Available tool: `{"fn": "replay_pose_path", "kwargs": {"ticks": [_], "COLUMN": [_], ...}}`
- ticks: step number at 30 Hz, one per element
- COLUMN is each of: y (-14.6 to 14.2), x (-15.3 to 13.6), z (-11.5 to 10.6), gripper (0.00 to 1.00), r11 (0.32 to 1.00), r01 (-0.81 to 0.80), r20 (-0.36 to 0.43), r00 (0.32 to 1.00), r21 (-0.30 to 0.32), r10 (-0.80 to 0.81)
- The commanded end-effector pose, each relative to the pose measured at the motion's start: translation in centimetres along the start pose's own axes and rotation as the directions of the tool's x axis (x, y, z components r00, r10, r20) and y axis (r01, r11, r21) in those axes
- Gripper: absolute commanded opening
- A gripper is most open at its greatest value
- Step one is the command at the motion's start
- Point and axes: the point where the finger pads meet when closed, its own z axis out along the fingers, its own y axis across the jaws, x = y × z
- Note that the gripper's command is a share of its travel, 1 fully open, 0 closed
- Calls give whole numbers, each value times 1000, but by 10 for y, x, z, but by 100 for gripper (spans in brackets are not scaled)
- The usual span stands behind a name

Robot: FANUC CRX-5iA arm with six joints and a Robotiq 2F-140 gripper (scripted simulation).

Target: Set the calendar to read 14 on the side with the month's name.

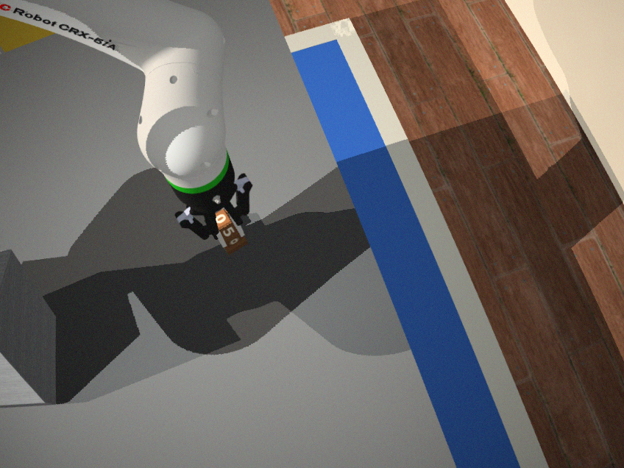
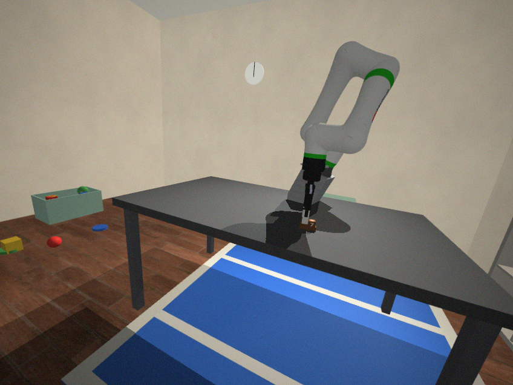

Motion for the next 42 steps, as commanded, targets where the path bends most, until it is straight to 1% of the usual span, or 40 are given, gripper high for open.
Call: {"fn": "replay_pose_path", "kwargs": {"ticks": [1,8,10,13,16,32,37,41,42], "y": [0,0,0,0,0,0,0,0,0], "x": [0,0,0,0,0,0,0,0,0], "z": [-12,-63,-63,-81,-91,-93,-93,-93,-93], "gripper": [16,16,16,16,16,16,16,16,16], "r11": [1000,1000,1000,1000,1000,1000,991,948,948], "r01": [0,0,0,0,0,19,134,318,319], "r20": [0,0,0,0,0,0,0,0,0], "r00": [1000,1000,1000,1000,1000,1000,991,948,948], "r21": [0,0,0,0,0,0,0,0,0], "r10": [0,0,0,0,0,-19,-134,-318,-319]}}
